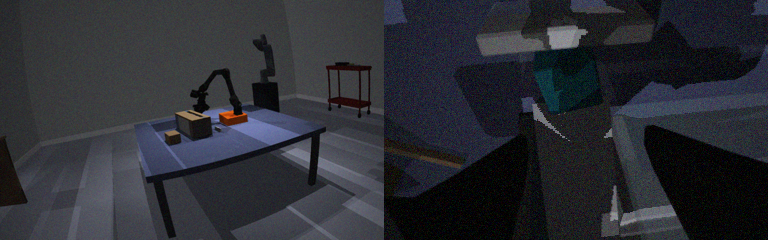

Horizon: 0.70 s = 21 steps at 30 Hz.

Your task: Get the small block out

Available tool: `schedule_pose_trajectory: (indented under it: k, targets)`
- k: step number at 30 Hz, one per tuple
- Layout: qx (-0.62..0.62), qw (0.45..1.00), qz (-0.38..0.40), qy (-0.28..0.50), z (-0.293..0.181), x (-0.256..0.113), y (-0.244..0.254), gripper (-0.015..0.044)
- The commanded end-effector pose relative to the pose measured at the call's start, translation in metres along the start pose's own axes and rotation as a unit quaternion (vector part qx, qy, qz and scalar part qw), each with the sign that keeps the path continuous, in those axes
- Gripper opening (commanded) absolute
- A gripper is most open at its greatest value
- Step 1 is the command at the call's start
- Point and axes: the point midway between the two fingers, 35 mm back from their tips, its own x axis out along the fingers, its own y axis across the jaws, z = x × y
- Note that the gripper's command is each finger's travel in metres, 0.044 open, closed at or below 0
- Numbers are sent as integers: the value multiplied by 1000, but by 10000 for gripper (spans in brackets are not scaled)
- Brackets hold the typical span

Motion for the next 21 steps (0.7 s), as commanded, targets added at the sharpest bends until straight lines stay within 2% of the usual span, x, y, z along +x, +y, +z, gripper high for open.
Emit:
schedule_pose_trajectory:
  k: [1,21]
  targets:
    - [-4,1000,11,12,-5,-1,4,285]
    - [-4,1000,11,12,4,26,5,285]
